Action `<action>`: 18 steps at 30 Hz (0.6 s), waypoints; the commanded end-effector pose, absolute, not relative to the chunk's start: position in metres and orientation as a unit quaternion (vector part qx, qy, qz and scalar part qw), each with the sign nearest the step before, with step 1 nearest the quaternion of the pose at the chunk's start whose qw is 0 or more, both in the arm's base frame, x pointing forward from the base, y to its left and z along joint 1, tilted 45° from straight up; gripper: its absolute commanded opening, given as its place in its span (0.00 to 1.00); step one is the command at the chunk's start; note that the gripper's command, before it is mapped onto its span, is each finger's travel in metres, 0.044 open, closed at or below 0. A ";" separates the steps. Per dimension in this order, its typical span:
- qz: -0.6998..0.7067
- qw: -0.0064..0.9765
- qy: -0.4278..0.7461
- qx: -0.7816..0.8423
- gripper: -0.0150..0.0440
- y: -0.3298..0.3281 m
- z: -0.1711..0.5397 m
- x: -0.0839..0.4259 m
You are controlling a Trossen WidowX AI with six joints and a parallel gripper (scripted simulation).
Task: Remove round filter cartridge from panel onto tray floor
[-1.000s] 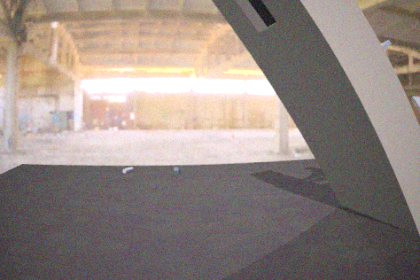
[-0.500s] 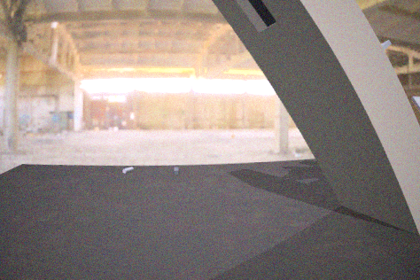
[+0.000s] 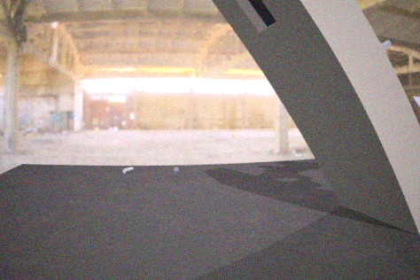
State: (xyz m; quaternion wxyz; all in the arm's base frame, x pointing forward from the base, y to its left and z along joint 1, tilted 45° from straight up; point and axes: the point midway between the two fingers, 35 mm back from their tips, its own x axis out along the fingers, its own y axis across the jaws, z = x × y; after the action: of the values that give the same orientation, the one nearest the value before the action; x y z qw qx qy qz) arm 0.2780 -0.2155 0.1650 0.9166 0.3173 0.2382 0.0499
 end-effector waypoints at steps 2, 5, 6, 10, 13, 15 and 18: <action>0.049 0.916 0.239 0.319 0.41 -0.216 0.164 0.278; 0.049 0.916 0.239 0.319 0.41 -0.216 0.164 0.278; 0.049 0.916 0.239 0.319 0.41 -0.216 0.164 0.278; 0.050 0.916 0.238 0.318 0.41 -0.216 0.164 0.279; 0.049 0.916 0.239 0.318 0.41 -0.216 0.163 0.281; 0.049 0.916 0.239 0.319 0.41 -0.216 0.162 0.281; 0.049 0.916 0.239 0.319 0.41 -0.216 0.162 0.281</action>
State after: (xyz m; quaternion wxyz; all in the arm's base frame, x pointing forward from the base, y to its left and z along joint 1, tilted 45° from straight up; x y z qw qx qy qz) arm 0.2805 -0.2150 0.1647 0.9173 0.3158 0.2373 0.0501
